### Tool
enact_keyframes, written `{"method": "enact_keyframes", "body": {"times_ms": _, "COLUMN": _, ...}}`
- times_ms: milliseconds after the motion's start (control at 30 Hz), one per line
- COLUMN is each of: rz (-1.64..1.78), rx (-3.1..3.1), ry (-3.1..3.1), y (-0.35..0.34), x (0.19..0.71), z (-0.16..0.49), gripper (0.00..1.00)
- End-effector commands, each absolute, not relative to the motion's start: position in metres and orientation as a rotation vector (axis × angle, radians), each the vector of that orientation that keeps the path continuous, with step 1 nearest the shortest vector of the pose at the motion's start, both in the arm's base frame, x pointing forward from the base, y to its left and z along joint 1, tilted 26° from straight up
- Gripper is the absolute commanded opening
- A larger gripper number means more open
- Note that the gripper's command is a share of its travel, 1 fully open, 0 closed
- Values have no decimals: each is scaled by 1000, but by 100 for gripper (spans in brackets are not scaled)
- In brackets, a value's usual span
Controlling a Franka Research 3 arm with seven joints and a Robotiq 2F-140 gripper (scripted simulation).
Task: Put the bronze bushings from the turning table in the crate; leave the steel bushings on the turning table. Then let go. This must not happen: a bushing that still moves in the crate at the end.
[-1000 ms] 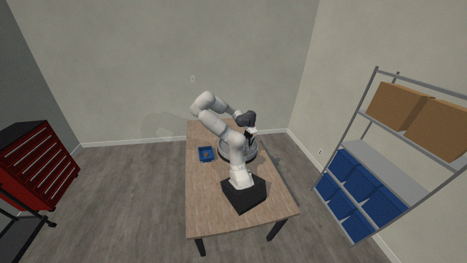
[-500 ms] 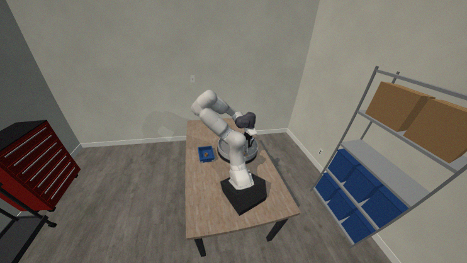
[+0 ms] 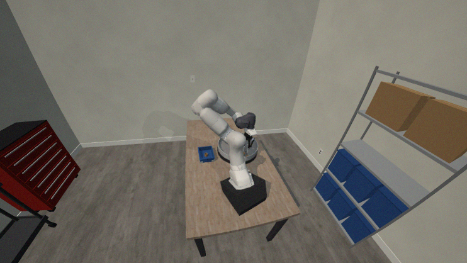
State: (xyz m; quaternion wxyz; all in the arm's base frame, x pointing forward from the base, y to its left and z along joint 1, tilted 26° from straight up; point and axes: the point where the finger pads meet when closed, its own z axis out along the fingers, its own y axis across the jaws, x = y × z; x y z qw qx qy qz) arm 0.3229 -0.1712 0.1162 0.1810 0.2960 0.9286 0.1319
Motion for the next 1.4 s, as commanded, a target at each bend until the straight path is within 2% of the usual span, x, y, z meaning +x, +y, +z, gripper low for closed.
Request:
{"method": "enact_keyframes", "body": {"times_ms": 0, "rz": 367, "rx": 826, "ry": 2623, "y": -172, "x": 324, "z": 116, "gripper": 24}}
{"method": "enact_keyframes", "body": {"times_ms": 1367, "rz": 367, "rx": 826, "ry": 2623, "y": -170, "x": 332, "z": 99, "gripper": 24}}
